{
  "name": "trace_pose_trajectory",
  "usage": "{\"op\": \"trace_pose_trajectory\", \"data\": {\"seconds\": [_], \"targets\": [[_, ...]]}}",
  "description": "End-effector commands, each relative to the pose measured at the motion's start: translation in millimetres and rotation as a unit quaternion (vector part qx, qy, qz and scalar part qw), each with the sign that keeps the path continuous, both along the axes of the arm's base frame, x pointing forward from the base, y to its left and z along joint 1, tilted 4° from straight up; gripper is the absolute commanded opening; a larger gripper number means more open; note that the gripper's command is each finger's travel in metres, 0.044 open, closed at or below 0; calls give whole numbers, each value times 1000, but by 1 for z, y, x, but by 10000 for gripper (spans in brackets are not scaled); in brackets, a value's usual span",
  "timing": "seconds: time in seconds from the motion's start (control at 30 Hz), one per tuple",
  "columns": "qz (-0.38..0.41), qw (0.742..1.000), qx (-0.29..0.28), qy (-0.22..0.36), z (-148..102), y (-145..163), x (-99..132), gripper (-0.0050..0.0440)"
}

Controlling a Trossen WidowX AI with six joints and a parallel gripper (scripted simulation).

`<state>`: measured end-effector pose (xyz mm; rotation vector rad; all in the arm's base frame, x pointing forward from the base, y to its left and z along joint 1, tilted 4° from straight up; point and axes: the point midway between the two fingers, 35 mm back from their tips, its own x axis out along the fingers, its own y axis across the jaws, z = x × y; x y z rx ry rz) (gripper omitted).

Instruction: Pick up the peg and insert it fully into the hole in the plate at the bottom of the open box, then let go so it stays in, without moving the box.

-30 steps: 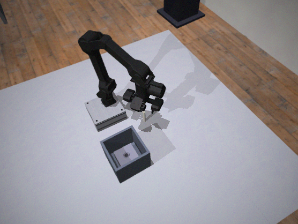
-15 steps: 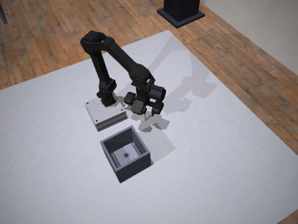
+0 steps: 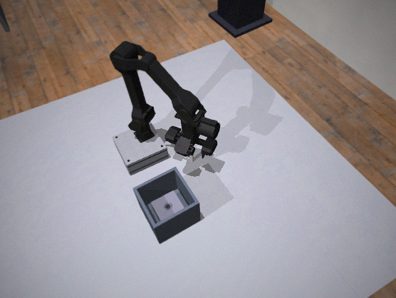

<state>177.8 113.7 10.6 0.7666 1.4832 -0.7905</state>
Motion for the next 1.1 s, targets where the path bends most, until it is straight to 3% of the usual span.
{"op": "trace_pose_trajectory", "data": {"seconds": [0.0, 0.13, 0.27, 0.33, 0.63, 1.07], "targets": [[0, 1000, -1, 6, -9, -1, -4, 440], [0, 1000, -1, 6, -13, -1, -5, 440], [0, 1000, -1, 6, -13, -1, -5, 344], [0, 1000, -1, 6, -13, -1, -5, 344], [0, 1000, -1, 6, -13, -1, -5, 128], [0, 1000, -1, 6, -13, -1, -5, 68]]}}
